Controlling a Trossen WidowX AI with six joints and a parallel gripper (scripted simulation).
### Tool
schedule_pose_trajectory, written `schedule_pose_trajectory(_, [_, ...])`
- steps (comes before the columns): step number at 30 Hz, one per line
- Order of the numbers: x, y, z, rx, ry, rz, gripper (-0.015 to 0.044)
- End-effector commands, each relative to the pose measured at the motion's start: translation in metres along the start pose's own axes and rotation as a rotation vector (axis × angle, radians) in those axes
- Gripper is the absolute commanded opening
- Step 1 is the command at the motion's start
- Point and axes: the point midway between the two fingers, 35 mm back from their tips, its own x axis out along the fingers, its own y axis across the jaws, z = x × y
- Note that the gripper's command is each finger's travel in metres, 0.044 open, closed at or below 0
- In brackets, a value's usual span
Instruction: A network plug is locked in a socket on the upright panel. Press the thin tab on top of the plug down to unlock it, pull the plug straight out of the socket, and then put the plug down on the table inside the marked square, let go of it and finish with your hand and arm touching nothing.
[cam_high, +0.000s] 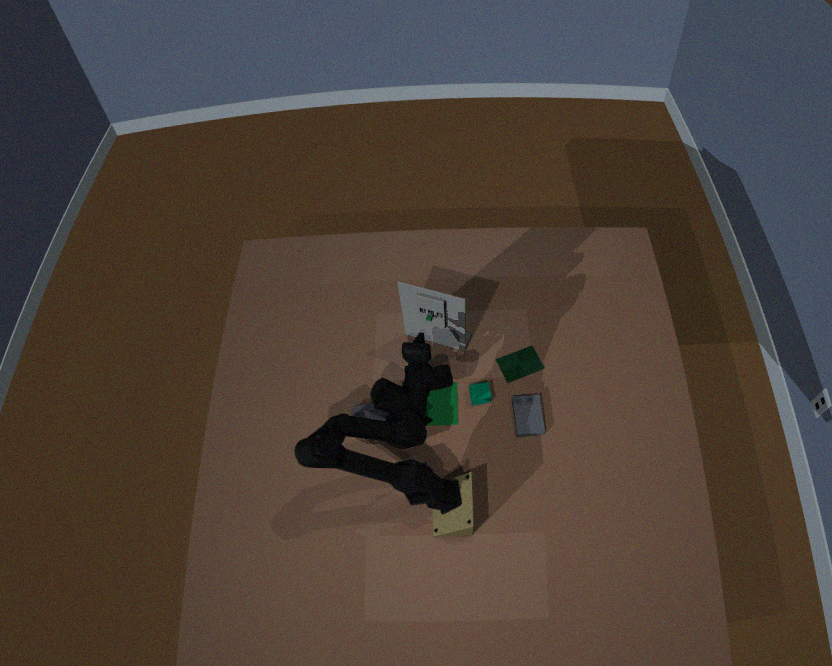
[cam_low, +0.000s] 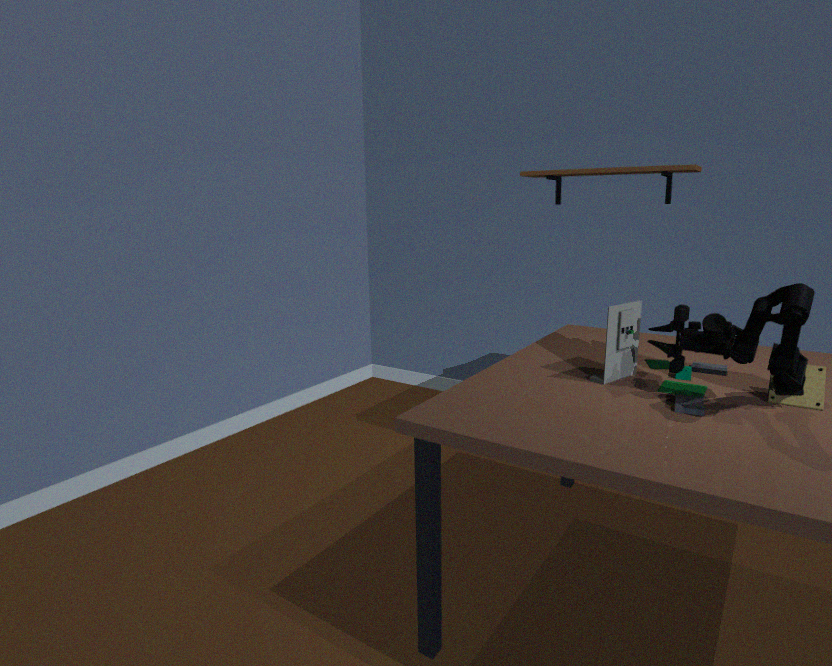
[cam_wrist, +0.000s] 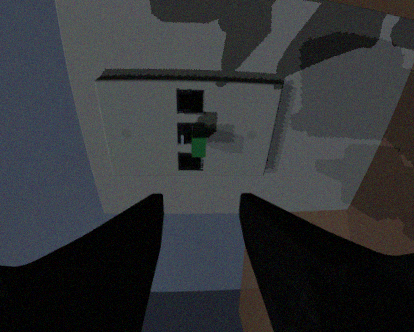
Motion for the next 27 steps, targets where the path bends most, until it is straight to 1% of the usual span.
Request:
schedule_pose_trajectory(1, [0.006, 0.001, -0.001, 0.001, 0.011, 0.003, 0.0156])
schedule_pose_trajectory(27, [0.040, 0.003, 0.006, 0.000, 0.012, 0.005, 0.0156])
